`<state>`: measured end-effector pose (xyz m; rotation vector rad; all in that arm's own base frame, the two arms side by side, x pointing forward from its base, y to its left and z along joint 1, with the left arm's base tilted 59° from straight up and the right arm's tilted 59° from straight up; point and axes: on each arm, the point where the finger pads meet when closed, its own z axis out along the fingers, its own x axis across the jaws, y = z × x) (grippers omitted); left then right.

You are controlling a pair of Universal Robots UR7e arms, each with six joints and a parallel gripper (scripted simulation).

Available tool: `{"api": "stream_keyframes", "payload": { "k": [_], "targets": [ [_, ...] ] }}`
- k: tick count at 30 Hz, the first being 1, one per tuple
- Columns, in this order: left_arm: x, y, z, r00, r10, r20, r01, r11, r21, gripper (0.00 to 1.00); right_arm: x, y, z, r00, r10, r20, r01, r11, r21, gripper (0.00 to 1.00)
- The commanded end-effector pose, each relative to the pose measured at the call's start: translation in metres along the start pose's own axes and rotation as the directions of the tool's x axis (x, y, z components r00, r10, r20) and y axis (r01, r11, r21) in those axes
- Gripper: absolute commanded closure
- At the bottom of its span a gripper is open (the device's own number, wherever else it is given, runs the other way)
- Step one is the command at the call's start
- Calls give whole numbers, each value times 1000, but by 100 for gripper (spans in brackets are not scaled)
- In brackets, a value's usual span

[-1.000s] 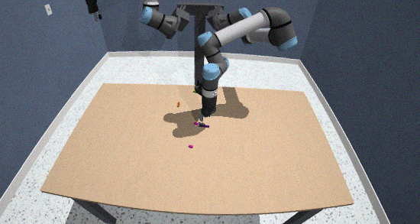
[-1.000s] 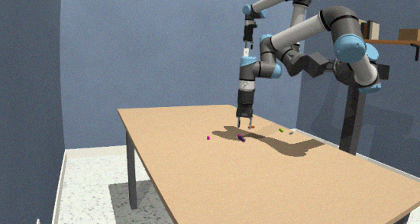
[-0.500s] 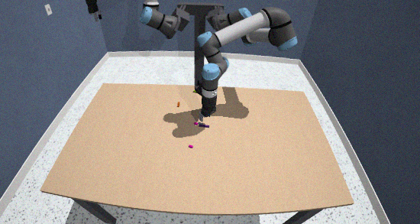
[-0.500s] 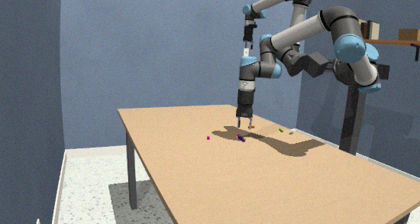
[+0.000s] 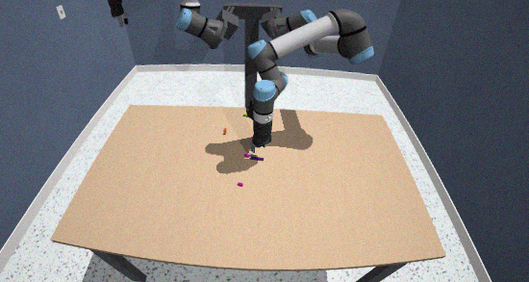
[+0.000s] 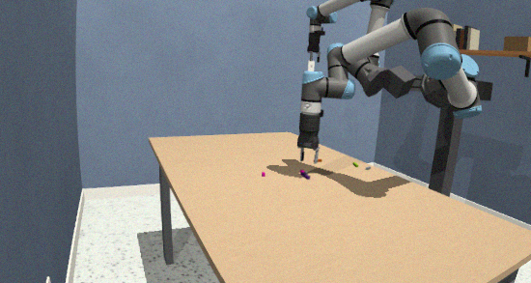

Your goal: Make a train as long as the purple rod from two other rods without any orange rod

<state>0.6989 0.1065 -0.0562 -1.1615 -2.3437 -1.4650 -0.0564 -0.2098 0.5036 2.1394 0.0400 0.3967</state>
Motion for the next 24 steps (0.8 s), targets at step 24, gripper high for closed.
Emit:
{"api": "stream_keyframes", "payload": {
  "k": [24],
  "targets": [
    [-4,5,-1,762,647,2,-647,762,-3,0,0,0,0,1000,0,0,0,1000,-1,0]
  ]
}}
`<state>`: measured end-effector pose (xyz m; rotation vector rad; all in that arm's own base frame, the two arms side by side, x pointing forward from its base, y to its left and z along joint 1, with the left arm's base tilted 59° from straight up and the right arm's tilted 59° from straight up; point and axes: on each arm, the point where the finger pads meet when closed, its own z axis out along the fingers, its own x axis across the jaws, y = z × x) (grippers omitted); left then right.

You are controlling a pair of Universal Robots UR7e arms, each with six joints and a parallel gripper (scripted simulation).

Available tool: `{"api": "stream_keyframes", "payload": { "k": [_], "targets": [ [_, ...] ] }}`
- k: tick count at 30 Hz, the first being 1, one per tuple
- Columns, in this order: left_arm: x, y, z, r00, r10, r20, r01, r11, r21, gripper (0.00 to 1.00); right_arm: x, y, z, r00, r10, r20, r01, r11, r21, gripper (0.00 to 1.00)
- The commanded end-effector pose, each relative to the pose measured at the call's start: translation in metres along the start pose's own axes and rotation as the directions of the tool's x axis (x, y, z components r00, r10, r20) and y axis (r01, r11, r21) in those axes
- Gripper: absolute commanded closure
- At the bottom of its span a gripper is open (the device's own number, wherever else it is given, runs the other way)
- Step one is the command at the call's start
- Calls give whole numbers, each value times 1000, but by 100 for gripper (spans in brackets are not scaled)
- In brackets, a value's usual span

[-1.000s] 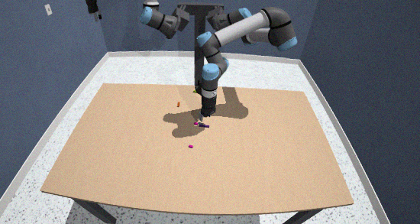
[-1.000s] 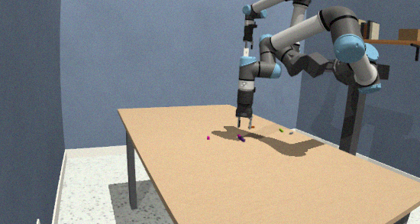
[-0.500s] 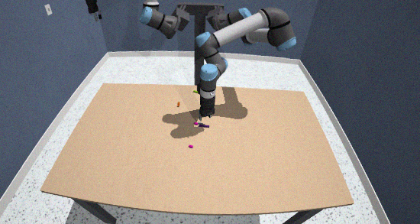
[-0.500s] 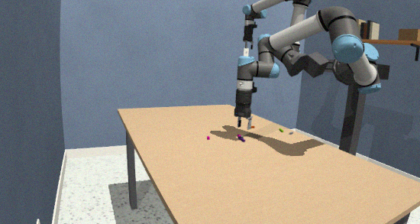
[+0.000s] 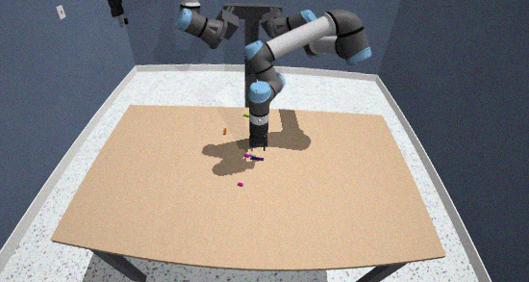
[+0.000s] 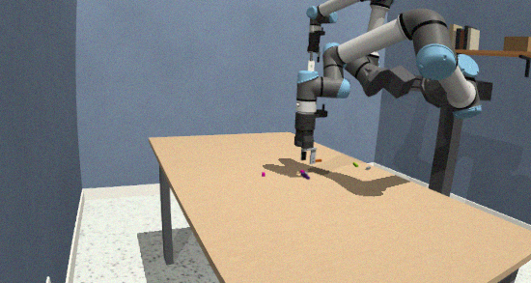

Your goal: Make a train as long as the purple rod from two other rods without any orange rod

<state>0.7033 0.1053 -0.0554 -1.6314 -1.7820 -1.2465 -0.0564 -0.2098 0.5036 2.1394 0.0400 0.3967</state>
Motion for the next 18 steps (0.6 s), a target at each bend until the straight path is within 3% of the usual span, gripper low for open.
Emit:
{"api": "stream_keyframes", "payload": {
  "k": [1,8,18],
  "targets": [
    [0,2,-1,991,136,9,-136,991,-10,0,0,0,0,1000,0,0,0,1000,-1,0],
    [0,6,-1,941,339,7,-339,941,-12,0,0,0,0,1000,0,0,0,1000,-1,0],
    [-1,13,-1,814,580,4,-580,814,-13,0,0,0,0,1000,0,0,0,1000,-1,0]
  ]
}}
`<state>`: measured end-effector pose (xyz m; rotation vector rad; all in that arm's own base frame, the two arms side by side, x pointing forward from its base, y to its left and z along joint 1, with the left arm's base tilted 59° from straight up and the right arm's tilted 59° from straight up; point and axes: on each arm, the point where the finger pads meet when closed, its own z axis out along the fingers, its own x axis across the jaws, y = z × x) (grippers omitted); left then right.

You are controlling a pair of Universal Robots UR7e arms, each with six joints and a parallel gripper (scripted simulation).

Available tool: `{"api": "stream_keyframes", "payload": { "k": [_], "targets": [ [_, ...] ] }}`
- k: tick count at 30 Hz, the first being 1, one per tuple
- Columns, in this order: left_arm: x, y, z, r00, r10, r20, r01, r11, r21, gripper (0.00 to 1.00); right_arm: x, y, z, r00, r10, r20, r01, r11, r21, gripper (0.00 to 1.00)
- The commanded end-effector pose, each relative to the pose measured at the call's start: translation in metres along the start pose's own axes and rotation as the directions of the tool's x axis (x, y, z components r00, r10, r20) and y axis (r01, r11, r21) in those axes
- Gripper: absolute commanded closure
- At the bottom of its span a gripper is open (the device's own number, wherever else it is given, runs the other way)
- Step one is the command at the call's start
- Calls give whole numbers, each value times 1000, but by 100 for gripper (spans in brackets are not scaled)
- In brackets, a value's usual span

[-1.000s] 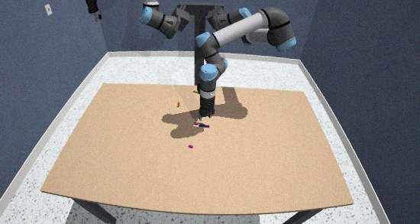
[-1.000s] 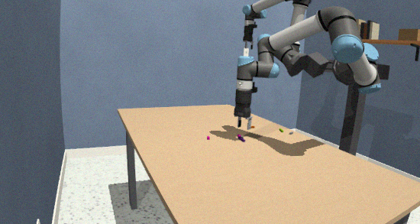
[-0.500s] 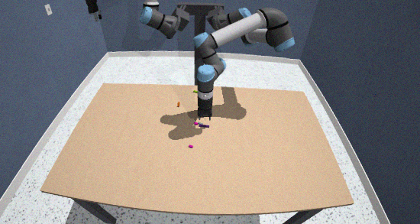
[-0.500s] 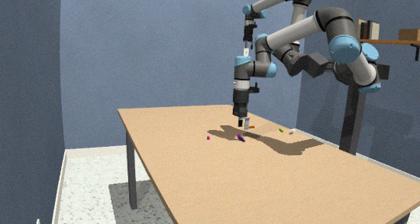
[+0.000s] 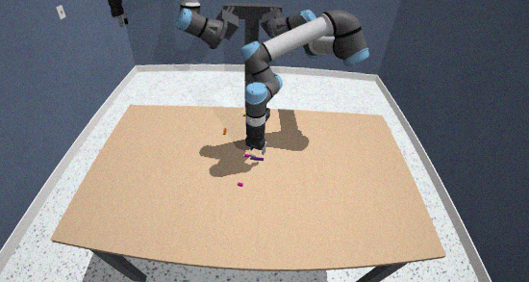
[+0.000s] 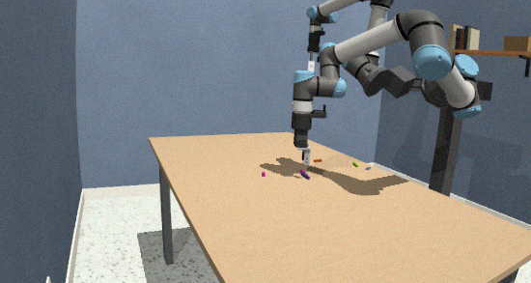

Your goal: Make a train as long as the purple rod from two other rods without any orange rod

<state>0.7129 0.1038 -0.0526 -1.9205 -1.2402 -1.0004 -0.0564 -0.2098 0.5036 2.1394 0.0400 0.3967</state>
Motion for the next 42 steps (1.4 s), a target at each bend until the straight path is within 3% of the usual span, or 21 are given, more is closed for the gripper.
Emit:
{"api": "stream_keyframes", "payload": {
  "k": [1,13,18,33,35,42],
  "targets": [
    [1,3,-1,994,106,4,-106,994,-15,0,0,0,0,1000,0,0,0,1000,-1,0],
    [4,15,-1,877,480,-2,-480,877,-15,0,0,0,0,1000,0,0,0,1000,-1,0],
    [5,18,-1,830,558,-3,-558,830,-15,0,0,0,0,1000,0,0,0,1000,-1,0],
    [5,38,-2,474,880,-10,-880,474,-12,0,0,0,0,1000,0,0,0,1000,-1,0],
    [5,38,-2,474,880,-10,-880,474,-12,0,0,0,0,1000,0,0,0,1000,-1,0],
    [3,49,-2,253,967,-12,-967,253,-9,0,0,0,0,1000,0,0,0,1000,-1,0]
  ]
}}
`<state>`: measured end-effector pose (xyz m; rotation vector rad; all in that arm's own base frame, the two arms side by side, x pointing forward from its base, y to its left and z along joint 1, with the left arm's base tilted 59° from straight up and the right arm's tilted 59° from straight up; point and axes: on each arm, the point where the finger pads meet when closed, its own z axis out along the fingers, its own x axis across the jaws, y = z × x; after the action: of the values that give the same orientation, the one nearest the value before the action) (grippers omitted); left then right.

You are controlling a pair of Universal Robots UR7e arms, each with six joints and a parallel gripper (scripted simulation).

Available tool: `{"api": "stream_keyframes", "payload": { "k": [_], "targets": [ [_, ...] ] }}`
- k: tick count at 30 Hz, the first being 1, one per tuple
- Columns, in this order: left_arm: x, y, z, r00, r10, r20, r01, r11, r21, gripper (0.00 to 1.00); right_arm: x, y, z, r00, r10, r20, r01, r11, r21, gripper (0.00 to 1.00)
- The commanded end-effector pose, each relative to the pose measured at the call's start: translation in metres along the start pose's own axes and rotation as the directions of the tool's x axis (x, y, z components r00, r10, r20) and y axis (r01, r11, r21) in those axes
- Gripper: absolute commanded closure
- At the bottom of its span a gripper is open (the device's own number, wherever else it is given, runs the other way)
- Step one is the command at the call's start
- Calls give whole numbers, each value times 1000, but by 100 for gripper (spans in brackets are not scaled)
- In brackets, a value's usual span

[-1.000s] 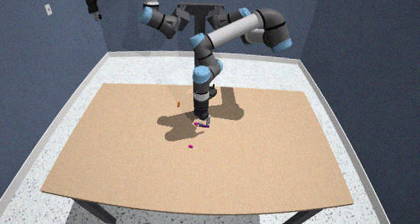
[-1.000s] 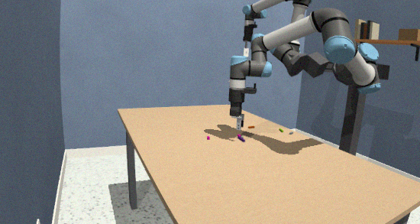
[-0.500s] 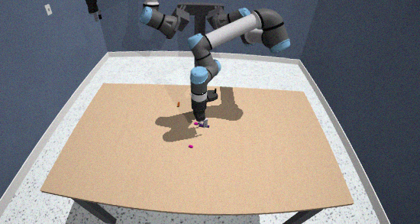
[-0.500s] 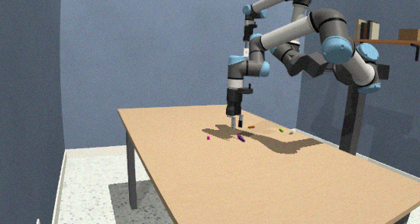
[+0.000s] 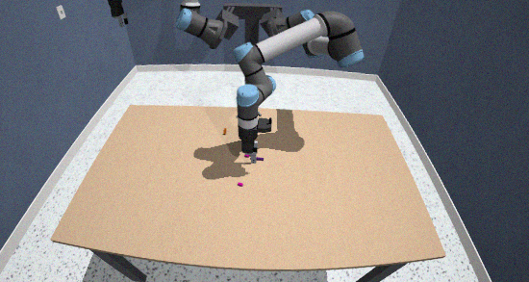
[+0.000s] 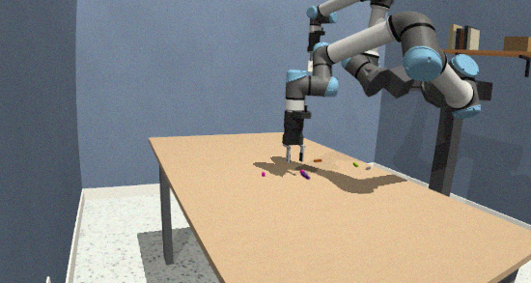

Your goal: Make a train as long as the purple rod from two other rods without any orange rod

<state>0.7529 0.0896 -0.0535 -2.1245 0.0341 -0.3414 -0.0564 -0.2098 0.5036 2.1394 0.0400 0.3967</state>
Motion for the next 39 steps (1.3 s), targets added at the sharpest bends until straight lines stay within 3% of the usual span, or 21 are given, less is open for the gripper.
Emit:
{"api": "stream_keyframes", "payload": {
  "k": [1,8,20,39],
  "targets": [
    [7,4,-1,986,166,-13,-166,986,-8,0,0,0,0,1000,0,0,0,1000,-1,0],
    [15,10,-1,930,366,-14,-366,931,-5,0,0,0,0,1000,0,0,0,1000,-1,0],
    [22,18,-2,828,561,-15,-561,828,-2,0,0,0,0,1000,0,0,0,1000,-1,0],
    [27,24,-2,740,672,-15,-673,740,0,0,0,0,0,1000,0,0,0,1000,-1,0]
  ]
}}
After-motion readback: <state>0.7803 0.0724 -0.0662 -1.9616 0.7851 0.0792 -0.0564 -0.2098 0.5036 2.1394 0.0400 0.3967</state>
